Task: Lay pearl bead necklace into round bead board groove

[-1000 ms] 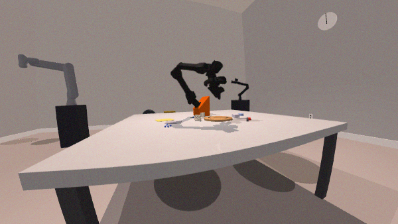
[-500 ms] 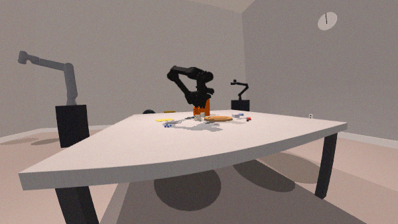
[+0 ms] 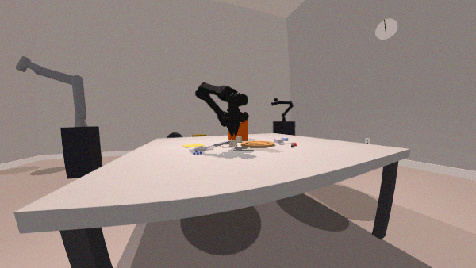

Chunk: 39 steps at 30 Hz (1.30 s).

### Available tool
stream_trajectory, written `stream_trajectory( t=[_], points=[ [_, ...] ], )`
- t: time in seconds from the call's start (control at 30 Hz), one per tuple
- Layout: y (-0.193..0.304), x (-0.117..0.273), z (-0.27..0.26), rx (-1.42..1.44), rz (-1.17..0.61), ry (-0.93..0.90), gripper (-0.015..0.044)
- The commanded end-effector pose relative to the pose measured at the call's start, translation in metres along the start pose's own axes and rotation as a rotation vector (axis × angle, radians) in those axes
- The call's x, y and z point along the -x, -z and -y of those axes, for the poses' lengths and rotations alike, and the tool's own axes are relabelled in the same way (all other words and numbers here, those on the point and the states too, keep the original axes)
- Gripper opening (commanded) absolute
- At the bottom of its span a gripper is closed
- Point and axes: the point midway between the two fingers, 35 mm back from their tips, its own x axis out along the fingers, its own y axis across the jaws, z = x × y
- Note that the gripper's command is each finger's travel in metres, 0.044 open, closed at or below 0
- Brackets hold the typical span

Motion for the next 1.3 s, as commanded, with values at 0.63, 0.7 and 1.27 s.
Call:
stream_trajectory(
  t=[0.63, 0.7, 1.27],
  points=[
    [0.002, -0.030, -0.002, 0.005, -0.005, -0.006, 0.0200],
    [0.002, -0.032, -0.002, 0.005, -0.006, -0.006, 0.0200],
    [0.001, -0.031, -0.001, 0.000, -0.001, -0.005, 0.0000]
  ],
)
